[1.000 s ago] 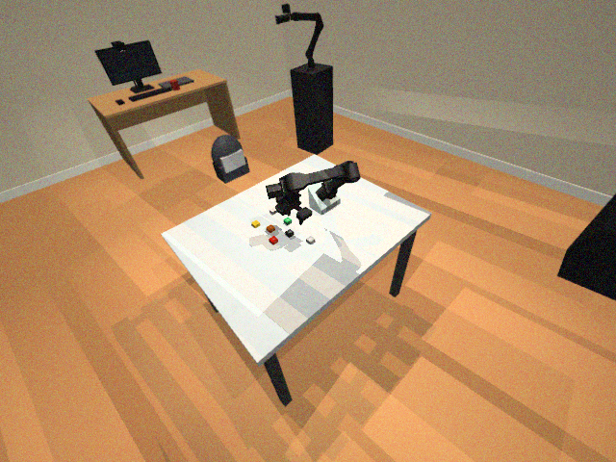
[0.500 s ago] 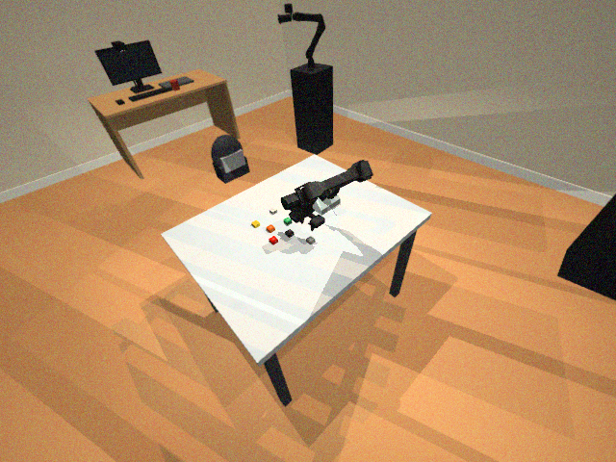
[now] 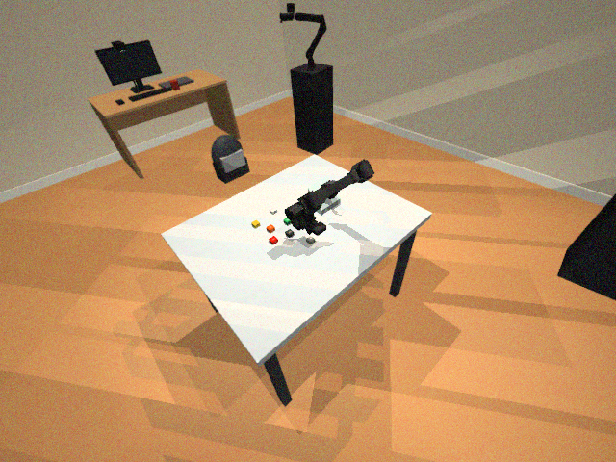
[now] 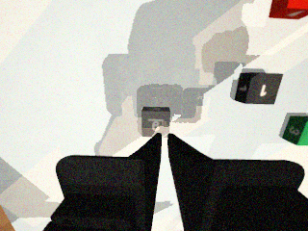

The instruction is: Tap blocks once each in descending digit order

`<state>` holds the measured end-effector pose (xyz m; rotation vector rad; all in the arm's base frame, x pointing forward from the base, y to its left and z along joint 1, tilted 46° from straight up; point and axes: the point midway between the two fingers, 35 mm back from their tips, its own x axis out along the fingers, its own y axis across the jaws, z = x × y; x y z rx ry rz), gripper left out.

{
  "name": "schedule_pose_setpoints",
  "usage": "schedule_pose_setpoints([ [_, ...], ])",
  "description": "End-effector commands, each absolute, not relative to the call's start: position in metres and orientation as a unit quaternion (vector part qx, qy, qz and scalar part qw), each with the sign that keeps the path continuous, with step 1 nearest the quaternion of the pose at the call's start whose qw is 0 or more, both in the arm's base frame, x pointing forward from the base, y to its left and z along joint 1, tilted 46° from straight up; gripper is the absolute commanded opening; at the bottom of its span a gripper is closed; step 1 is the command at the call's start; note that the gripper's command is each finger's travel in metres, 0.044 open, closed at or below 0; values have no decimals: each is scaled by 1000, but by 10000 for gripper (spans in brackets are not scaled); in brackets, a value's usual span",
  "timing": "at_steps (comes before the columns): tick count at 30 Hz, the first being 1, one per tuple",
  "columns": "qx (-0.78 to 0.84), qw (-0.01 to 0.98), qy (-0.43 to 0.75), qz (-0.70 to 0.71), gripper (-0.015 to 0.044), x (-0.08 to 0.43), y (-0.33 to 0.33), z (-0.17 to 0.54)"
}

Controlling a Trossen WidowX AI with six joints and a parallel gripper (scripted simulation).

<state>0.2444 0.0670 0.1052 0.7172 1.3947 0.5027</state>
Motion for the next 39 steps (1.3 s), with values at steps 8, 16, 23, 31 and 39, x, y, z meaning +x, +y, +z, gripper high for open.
schedule_pose_setpoints([
  [8,323,677,622,224,20,244,72,100],
  [16,323,677,622,224,20,246,81,91],
  [23,323,677,622,225,20,247,89,84],
  [31,322,680,620,225,20,248,86,87],
  [39,323,677,622,224,20,243,67,105],
])
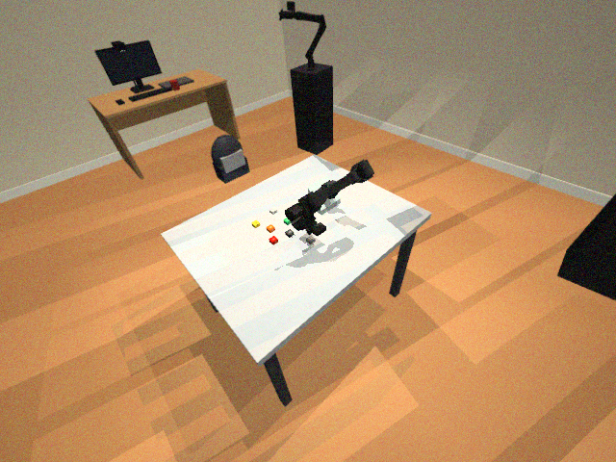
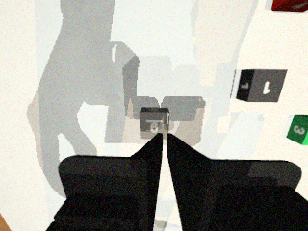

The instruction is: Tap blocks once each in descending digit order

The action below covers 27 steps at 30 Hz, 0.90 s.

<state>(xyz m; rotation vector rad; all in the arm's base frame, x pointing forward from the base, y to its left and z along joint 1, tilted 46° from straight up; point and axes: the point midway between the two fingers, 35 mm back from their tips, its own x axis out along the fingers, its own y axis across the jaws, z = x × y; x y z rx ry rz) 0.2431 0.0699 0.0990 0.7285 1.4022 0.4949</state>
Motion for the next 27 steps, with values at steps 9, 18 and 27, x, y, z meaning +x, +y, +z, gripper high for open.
schedule_pose_setpoints([
  [9,322,677,623,223,20,233,11,159],
  [18,320,678,624,220,20,262,-21,141],
  [27,317,681,623,218,20,310,-110,63],
])
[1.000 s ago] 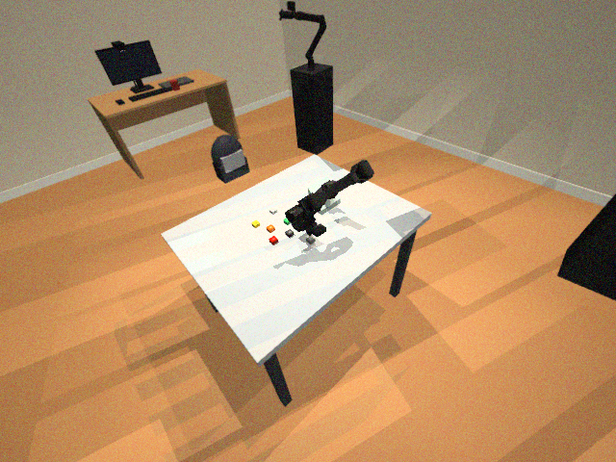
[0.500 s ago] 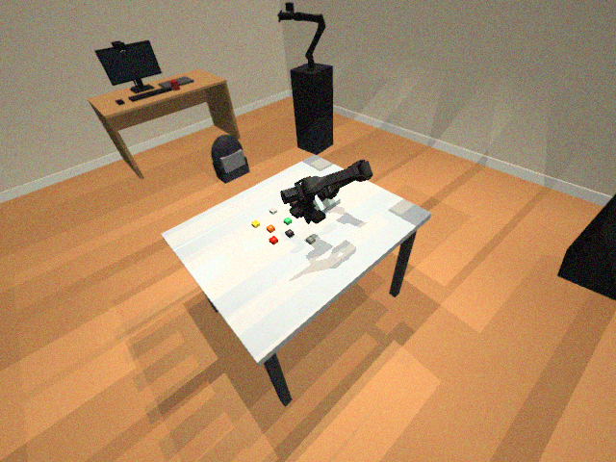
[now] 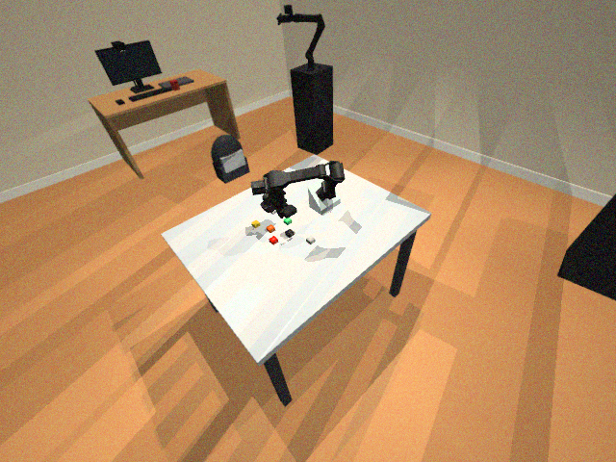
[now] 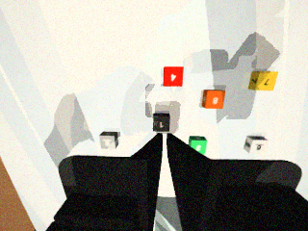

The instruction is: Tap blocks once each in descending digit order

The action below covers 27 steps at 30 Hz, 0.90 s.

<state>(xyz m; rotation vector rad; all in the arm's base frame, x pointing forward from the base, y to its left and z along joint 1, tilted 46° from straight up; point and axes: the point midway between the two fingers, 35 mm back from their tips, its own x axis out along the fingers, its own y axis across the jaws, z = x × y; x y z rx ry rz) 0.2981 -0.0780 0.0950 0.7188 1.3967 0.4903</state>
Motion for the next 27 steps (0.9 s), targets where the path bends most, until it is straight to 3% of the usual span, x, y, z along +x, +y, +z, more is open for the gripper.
schedule_pose_setpoints([
  [1,317,681,623,219,20,312,-120,51],
  [11,317,681,622,220,20,316,-144,22],
  [18,318,681,621,222,20,327,-89,-33],
  [27,318,681,621,222,20,327,-84,-38],
])
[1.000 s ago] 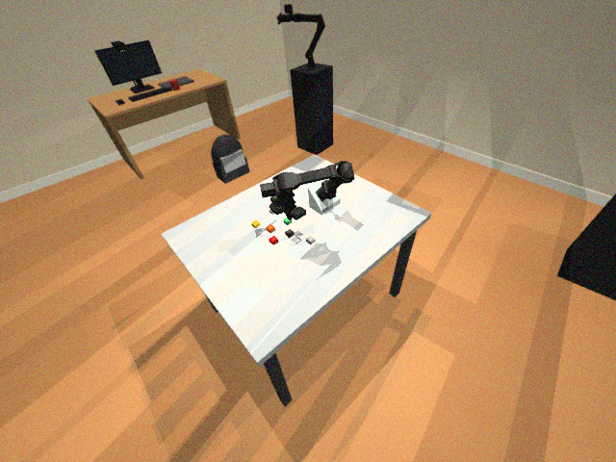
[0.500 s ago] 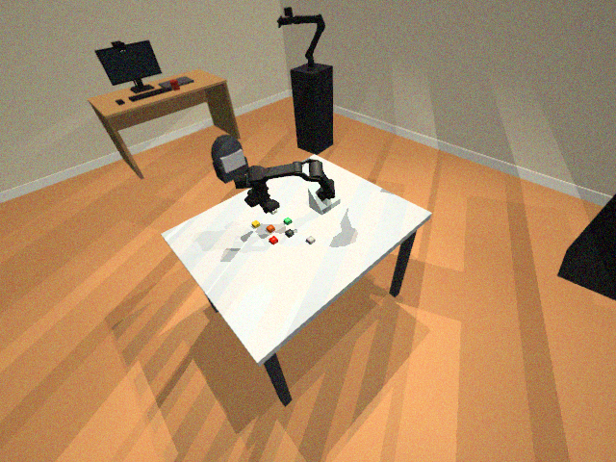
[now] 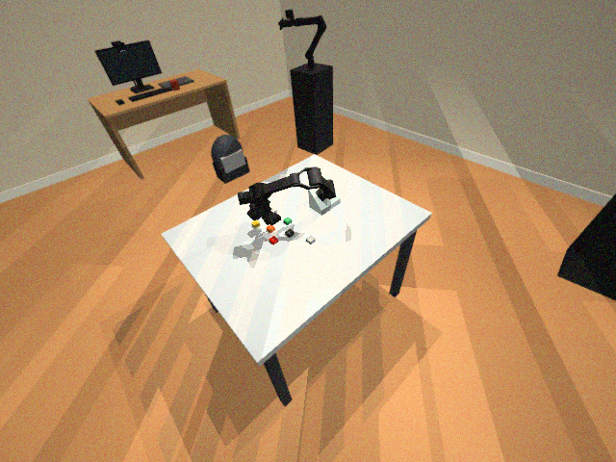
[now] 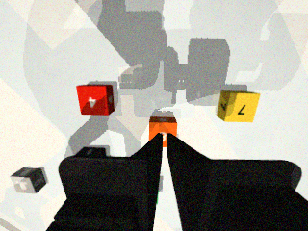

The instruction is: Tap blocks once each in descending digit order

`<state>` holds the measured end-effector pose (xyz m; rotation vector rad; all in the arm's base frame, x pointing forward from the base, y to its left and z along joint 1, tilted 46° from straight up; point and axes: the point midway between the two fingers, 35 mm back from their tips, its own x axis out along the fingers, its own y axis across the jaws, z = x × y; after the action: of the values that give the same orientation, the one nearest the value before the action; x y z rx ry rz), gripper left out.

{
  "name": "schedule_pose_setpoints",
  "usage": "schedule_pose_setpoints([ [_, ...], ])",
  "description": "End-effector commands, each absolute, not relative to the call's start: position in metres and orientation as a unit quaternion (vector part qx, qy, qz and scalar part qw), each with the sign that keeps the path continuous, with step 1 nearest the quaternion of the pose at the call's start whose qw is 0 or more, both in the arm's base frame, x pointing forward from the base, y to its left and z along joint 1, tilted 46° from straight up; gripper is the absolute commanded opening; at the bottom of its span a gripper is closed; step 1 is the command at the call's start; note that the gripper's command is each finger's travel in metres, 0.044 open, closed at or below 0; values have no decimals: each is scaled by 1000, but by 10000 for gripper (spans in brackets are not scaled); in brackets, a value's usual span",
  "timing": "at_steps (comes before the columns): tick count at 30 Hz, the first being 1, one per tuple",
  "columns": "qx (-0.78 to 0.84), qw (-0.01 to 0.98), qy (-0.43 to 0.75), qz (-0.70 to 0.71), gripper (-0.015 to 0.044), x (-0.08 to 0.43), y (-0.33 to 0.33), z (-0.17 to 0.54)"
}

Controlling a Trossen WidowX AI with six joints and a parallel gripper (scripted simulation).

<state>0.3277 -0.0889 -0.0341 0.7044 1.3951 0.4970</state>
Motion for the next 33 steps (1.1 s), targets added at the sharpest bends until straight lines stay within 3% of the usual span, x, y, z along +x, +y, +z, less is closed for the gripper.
schedule_pose_setpoints([
  [1,318,681,621,222,20,328,-83,-39],
  [23,319,681,621,222,20,331,-66,-56],
  [33,317,682,621,221,20,326,-105,-19],
])
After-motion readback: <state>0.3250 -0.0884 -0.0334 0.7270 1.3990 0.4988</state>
